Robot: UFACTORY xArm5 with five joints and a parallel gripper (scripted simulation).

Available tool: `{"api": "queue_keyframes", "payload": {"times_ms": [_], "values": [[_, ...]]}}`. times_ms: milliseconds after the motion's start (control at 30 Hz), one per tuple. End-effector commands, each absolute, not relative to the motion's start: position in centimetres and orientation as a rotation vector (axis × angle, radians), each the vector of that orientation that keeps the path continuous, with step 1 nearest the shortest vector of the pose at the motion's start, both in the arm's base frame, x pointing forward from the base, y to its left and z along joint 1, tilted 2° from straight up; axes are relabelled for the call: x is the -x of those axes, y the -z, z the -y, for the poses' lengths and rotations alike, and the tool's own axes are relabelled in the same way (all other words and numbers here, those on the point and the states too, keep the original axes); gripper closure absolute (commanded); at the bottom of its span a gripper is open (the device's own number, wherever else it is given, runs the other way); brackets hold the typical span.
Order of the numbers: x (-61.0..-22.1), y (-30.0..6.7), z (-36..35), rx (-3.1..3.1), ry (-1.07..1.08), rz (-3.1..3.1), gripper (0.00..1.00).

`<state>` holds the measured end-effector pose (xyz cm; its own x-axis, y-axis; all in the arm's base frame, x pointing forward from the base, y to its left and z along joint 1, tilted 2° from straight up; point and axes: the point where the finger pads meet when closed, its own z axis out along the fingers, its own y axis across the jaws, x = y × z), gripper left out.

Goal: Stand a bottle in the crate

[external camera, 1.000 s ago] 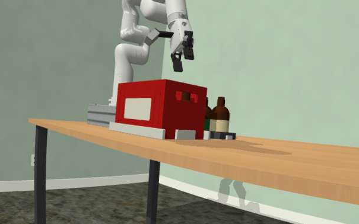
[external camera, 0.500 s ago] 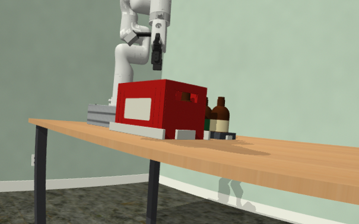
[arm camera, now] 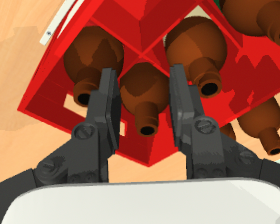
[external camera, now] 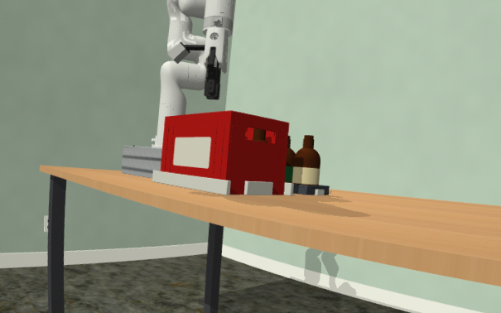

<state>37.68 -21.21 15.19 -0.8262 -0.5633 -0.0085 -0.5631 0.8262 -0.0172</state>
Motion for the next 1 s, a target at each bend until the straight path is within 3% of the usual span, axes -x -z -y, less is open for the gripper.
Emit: {"api": "queue_keyframes", "payload": {"times_ms": [0,867,967], "values": [[-37.8,-15.3,21.3,0.921,0.026,-2.987,1.0],[-37.8,-15.3,21.2,0.921,0.026,-2.987,1.0],[-39.3,-15.3,18.2,0.919,0.022,-2.988,1.0]]}}
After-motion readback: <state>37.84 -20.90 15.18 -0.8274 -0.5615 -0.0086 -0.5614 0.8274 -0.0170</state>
